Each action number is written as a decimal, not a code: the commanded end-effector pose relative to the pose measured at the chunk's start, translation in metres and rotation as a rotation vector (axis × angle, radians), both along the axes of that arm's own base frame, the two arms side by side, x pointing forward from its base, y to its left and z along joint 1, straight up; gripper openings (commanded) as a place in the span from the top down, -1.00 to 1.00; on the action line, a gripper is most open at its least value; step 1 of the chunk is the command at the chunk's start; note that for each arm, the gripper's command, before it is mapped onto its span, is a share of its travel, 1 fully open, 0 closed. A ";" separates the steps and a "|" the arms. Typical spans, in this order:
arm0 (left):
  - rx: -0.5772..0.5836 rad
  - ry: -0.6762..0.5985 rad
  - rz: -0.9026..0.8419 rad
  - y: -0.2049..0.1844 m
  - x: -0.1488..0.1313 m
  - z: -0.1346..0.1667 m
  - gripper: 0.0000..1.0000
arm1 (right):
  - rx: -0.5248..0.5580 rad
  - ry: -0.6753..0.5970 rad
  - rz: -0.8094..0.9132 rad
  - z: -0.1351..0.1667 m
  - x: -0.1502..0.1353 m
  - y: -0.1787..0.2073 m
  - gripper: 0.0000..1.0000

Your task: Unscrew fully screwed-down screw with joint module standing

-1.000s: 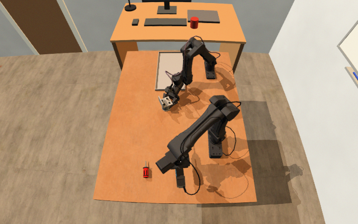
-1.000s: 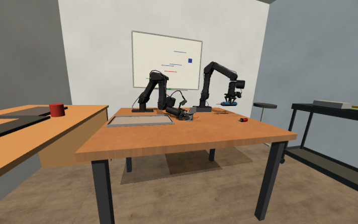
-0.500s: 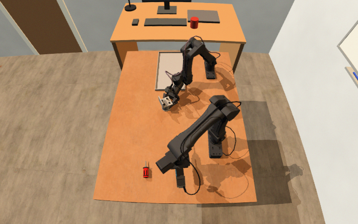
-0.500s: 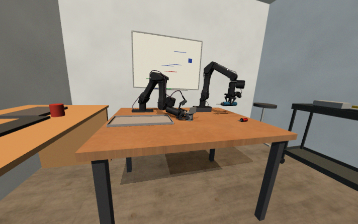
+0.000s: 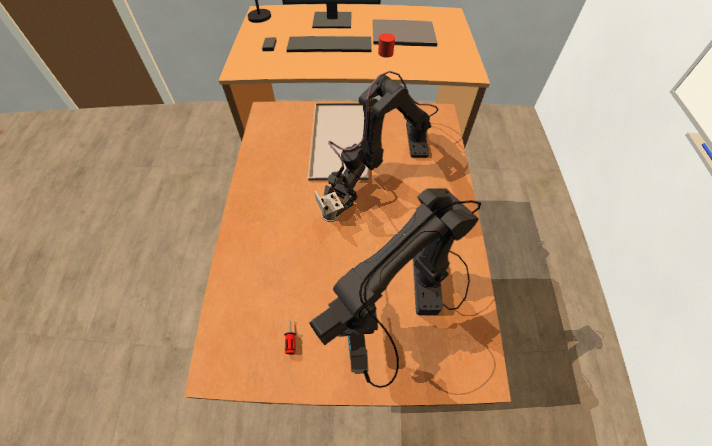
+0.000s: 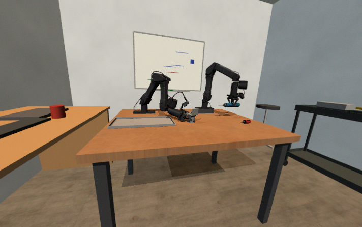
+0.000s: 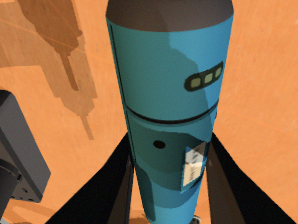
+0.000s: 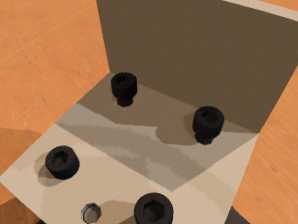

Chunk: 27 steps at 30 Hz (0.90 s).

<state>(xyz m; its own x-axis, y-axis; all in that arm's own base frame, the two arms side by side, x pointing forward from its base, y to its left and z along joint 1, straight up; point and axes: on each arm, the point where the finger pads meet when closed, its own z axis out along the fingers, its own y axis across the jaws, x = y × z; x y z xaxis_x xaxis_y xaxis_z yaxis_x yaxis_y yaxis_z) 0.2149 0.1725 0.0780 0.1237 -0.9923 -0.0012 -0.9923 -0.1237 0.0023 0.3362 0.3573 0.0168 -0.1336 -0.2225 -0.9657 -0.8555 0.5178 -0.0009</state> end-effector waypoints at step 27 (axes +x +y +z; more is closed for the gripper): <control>0.203 -0.272 -0.488 -0.058 0.062 0.024 0.17 | -0.026 0.042 0.008 -0.015 -0.008 -0.003 -0.17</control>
